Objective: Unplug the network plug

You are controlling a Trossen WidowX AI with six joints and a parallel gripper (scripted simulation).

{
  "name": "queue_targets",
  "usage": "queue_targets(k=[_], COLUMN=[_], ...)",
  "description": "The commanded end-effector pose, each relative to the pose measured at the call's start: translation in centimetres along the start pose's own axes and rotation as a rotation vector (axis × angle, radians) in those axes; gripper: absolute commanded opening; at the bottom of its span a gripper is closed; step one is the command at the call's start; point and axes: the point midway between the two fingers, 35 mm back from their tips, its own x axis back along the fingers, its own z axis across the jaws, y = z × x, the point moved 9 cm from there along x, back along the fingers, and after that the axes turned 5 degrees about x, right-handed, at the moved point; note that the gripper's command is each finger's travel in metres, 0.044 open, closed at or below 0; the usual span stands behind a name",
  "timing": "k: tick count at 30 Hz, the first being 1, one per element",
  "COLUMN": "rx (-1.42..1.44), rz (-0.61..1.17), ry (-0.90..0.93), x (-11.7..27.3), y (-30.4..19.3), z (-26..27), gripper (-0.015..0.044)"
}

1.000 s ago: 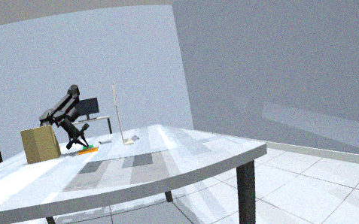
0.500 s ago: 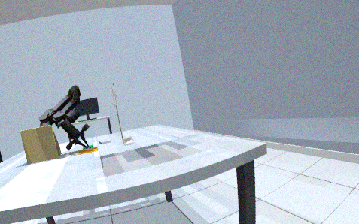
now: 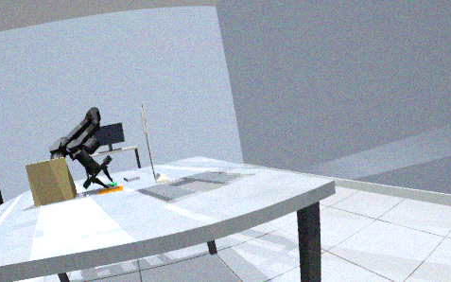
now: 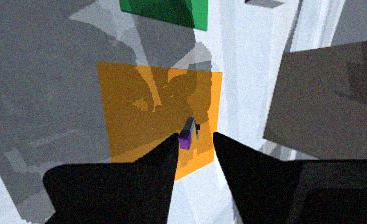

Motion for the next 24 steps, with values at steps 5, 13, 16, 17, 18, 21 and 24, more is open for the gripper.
queue_targets(k=[5,13,16,17,18,21,24], rx=[0.002,-0.002,-0.004,-0.004,-0.005,-0.007,-0.008], rz=[0.001,0.004,0.005,0.005,0.006,0.006,0.007], ry=[0.005,0.008,0.009,0.009,0.01,0.011,0.012], x=[0.4,0.7,0.9,0.9,1.0,1.1,1.3], y=[0.0,0.0,0.0,0.0,0.0,0.0,0.0], z=[-0.1,-0.1,-0.2,-0.2,-0.2,-0.2,-0.2], gripper=[0.0156,0.0156,0.0156,0.0156,0.0156,0.0156,0.0156])
